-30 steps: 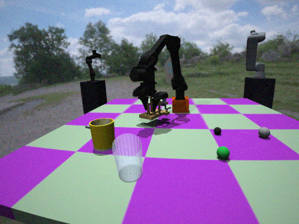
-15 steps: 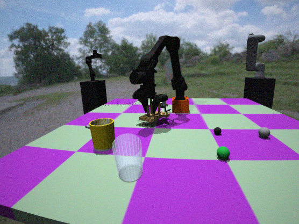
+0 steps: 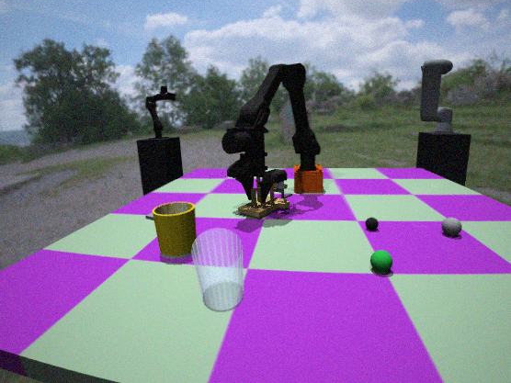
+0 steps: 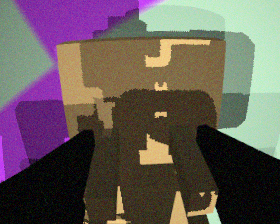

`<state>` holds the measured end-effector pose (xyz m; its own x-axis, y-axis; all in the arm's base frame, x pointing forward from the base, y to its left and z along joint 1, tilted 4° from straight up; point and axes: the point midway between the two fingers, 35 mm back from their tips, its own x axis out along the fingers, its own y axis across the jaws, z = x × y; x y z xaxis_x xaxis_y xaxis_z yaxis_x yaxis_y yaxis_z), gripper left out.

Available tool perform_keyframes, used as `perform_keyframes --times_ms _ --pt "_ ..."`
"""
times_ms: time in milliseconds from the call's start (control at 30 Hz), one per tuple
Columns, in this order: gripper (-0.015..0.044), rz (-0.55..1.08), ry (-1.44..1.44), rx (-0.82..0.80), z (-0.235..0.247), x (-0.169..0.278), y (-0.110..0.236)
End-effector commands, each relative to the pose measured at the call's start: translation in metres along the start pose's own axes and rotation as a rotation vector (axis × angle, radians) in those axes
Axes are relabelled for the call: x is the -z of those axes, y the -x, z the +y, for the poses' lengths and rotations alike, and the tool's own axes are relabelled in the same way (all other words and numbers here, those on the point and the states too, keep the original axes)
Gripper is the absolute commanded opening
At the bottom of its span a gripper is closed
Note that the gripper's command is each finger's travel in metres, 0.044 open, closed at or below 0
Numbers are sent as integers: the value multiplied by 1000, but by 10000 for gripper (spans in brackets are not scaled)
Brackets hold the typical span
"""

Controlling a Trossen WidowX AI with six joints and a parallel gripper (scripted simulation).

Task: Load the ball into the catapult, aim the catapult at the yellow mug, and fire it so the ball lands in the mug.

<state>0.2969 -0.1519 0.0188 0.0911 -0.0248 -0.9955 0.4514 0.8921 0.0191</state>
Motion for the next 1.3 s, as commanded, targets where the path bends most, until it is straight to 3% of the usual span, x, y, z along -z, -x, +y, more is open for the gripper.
perform_keyframes --times_ms 0,267,700,833,967,1067,1267 --pt "0 -1 1 -1 0 0 -5" --pt "0 0 0 0 0 0 -5" --pt "341 0 0 0 0 0 -5" --pt "440 0 0 0 0 -4 35" --pt "440 0 0 0 0 0 92" --pt "440 -12 -3 0 0 -5 81" --pt "440 -1 -2 -1 0 2 91"
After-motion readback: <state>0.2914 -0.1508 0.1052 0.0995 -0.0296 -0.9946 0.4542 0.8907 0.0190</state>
